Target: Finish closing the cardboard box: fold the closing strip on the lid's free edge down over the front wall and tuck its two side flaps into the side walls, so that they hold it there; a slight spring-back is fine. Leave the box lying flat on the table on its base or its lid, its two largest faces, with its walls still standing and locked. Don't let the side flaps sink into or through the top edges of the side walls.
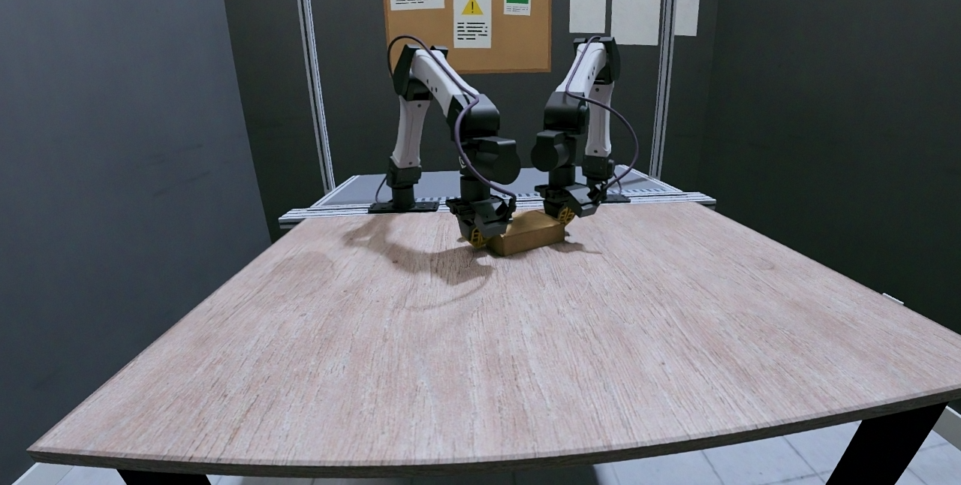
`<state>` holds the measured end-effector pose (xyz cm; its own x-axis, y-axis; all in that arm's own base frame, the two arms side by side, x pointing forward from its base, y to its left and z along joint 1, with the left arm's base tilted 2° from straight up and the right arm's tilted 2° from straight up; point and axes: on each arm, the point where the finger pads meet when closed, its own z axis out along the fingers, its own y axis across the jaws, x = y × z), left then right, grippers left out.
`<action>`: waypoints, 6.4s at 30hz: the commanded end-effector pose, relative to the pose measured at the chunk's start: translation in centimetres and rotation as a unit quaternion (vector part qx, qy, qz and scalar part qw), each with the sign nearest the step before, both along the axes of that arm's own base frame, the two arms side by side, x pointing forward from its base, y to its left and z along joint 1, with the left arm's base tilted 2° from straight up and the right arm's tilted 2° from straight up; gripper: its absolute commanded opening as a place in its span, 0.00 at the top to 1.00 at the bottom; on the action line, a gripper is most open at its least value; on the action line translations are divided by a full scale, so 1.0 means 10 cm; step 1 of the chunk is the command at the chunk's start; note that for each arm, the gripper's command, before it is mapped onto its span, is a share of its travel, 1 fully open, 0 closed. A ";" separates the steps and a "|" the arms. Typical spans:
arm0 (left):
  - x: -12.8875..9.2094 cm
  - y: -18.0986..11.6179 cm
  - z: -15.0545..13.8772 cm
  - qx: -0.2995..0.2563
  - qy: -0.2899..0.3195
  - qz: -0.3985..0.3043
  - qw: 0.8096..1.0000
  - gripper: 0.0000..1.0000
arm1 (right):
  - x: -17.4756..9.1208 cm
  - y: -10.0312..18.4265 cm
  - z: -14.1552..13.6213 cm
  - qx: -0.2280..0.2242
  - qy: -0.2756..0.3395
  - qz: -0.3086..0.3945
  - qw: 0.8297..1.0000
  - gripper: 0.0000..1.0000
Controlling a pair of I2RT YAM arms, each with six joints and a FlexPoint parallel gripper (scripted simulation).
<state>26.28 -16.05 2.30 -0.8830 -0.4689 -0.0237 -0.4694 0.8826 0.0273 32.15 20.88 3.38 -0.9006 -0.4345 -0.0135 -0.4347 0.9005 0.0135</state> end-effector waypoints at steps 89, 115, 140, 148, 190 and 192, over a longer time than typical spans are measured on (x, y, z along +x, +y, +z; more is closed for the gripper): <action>0.55 0.17 0.10 -0.003 -0.010 -0.210 0.978 1.00 | -0.22 -0.31 0.09 0.017 -0.011 -0.207 0.978 1.00; 0.52 0.01 0.01 -0.003 -0.004 -0.177 0.984 1.00 | -0.14 -0.15 -0.02 0.006 -0.001 -0.175 0.985 1.00; 0.59 0.02 0.05 -0.001 -0.002 -0.213 0.977 1.00 | -0.22 -0.15 0.04 0.009 -0.003 -0.211 0.977 1.00; 0.59 0.07 -0.03 0.002 0.012 -0.212 0.977 1.00 | -0.25 -0.20 0.08 0.013 -0.008 -0.216 0.976 1.00; 0.52 0.49 0.17 -0.001 -0.005 -0.217 0.976 1.00 | -0.21 -0.64 0.07 0.016 -0.010 -0.211 0.977 1.00; 0.58 0.42 0.30 -0.004 -0.017 -0.221 0.975 1.00 | -0.19 -0.64 0.09 0.018 -0.013 -0.211 0.977 1.00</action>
